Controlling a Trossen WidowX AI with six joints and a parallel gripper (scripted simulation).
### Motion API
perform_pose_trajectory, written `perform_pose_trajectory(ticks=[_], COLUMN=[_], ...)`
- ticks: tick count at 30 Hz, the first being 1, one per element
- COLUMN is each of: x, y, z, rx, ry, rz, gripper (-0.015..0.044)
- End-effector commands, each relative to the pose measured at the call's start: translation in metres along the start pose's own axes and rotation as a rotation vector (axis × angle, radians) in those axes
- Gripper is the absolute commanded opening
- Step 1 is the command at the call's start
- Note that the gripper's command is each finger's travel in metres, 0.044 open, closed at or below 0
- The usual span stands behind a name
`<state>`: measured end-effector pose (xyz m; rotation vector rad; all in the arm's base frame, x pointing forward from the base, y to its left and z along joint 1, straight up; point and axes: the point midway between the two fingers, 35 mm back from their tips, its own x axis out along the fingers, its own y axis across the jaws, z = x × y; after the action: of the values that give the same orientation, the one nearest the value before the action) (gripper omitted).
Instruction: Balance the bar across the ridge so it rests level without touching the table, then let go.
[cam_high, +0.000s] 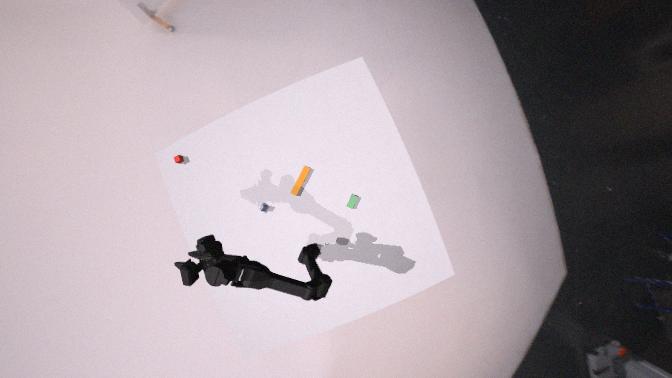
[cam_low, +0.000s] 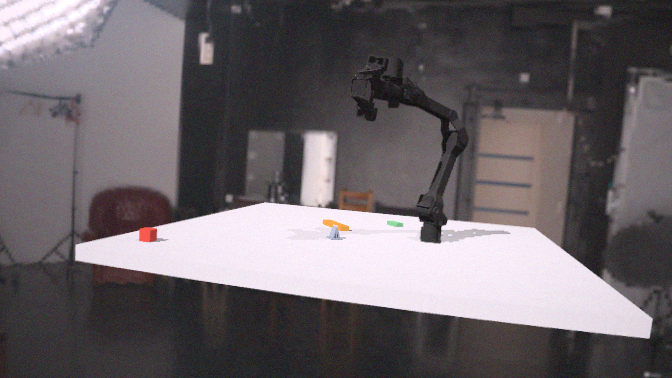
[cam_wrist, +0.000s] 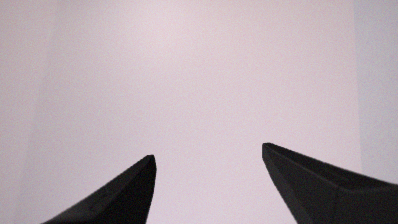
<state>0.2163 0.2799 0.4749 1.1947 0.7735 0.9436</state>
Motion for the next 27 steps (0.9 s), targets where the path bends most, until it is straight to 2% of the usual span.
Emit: perform_pose_trajectory(ticks=[1,14,27], x=[0.006,0.003,-0.036], y=[-0.025,-0.115,-0.205], z=[0.026,0.105,0.172], rx=[-0.013,-0.016,0.028], ry=[-0.067,-0.234,-0.341], rz=[-0.094,-0.414,-0.743], gripper=[0.0315,0.0315,0.0315])
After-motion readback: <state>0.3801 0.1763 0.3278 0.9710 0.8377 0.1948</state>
